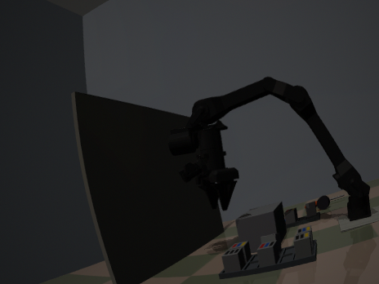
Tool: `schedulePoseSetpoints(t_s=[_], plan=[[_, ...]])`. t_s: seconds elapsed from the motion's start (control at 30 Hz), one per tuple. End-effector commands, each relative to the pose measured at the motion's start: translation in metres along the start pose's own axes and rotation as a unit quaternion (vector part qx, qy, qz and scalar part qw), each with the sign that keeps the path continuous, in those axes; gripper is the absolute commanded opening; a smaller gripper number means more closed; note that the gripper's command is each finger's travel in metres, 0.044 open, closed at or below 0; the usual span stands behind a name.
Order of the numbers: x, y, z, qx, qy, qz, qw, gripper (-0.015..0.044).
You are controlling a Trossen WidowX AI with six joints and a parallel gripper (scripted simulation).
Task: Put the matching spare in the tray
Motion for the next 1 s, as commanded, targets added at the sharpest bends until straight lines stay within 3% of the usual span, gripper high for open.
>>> schedulePoseSetpoints(t_s=[0.0, 0.47, 0.73, 0.97], plan=[[0.000, 0.001, -0.002, 0.002, -0.016, 0.001, 1.000, 0.0440], [0.000, 0.001, 0.001, 0.002, -0.011, 0.002, 1.000, 0.0440], [0.006, 0.010, 0.123, -0.017, 0.180, 0.013, 0.983, 0.0440], [0.050, 0.017, 0.224, -0.031, 0.365, 0.025, 0.930, 0.0440]])
Point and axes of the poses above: the point midway between the two fingers, 35 mm back from their tips, its own y axis back along the fingers, its own z axis across the jaws, x = y × z, the point moved 6 cm from there along y, back along the fingers, and after that the axes turned 7 degrees about -y, right-handed, at the moved point
